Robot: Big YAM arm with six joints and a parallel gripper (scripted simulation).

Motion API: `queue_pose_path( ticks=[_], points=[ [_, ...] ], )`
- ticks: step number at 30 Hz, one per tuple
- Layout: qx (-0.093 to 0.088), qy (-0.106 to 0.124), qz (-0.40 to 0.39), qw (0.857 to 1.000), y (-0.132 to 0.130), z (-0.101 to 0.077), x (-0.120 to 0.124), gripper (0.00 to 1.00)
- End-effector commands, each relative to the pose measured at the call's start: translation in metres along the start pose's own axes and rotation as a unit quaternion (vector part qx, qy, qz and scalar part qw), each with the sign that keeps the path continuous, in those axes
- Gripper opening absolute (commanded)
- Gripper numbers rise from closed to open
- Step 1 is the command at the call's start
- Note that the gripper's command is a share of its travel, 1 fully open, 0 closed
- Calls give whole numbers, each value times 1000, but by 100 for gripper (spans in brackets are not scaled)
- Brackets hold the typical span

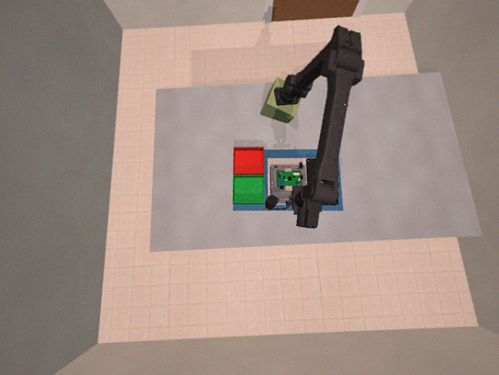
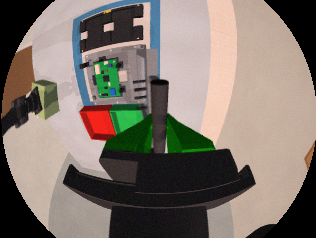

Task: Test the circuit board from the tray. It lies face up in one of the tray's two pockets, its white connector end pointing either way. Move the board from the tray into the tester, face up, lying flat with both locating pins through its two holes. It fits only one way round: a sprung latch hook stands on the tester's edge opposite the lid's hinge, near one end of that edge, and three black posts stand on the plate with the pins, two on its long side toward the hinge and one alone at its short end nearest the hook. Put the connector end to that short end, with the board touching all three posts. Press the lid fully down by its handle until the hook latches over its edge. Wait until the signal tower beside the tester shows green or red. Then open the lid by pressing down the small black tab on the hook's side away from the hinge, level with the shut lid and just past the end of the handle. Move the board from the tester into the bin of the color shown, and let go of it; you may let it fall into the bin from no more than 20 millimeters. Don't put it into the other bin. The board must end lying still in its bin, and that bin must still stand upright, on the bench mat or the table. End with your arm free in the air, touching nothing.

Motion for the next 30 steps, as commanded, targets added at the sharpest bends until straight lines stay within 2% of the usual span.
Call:
queue_pose_path(
  ticks=[1,14,22,25,26,30],
  points=[
    [10,-1,0,1000,-2,-3,-4,0],
    [12,-1,-1,1000,-1,-5,-4,0],
    [24,-2,-4,1000,3,-18,-6,0],
    [24,-2,-4,1000,3,-18,-5,0],
    [18,-1,-2,1000,5,-18,-5,0],
    [21,-2,-2,1000,6,-19,-3,0]
  ],
)
Point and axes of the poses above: the point where the finger pads meet when closed, its own z axis out along the fingers, its own y axis across the jaws, x = y × z, the point moved 5 cm from there along -z, back along the fingers, and after that the axes turned 12 degrees about z, right-handed, at the moved point
